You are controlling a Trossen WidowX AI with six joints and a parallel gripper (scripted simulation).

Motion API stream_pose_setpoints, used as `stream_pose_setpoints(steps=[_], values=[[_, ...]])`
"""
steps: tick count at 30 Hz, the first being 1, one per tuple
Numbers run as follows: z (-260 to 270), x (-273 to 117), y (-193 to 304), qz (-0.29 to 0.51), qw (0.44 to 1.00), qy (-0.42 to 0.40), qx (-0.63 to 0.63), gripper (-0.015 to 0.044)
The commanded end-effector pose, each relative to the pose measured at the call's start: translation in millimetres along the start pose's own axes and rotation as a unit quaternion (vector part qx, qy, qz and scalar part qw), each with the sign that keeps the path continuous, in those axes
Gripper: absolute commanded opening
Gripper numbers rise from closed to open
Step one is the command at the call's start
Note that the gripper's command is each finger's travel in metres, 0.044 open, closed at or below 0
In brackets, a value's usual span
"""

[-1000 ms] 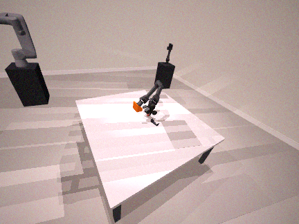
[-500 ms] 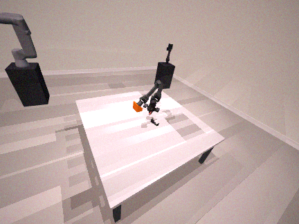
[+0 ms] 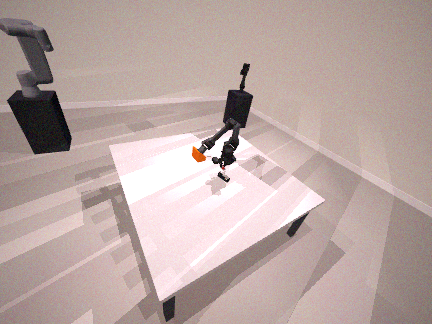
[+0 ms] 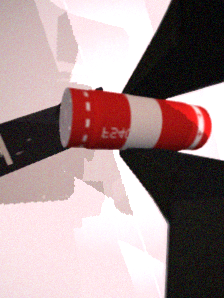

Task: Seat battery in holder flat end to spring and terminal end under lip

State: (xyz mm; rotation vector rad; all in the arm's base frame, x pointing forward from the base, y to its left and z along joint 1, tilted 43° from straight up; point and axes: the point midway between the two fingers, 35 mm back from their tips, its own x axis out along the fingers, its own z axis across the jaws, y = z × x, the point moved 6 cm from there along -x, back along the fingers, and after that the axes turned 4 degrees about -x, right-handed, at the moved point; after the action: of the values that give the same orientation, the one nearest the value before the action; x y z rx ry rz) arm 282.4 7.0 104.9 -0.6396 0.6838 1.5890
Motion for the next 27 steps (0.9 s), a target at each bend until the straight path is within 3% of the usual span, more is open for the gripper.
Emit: stream_pose_setpoints(steps=[1,7,13,27], values=[[1.7,-1.7,-15.7,-0.001,0.996,-0.001,-0.09,0.008],[3.2,-2.4,-36.3,-0.001,0.977,0.001,-0.211,0.008],[3.4,0.1,-36.9,0.006,0.978,0.002,-0.211,0.008],[6.2,40.6,-42.4,0.13,0.97,0.017,-0.204,0.008]])
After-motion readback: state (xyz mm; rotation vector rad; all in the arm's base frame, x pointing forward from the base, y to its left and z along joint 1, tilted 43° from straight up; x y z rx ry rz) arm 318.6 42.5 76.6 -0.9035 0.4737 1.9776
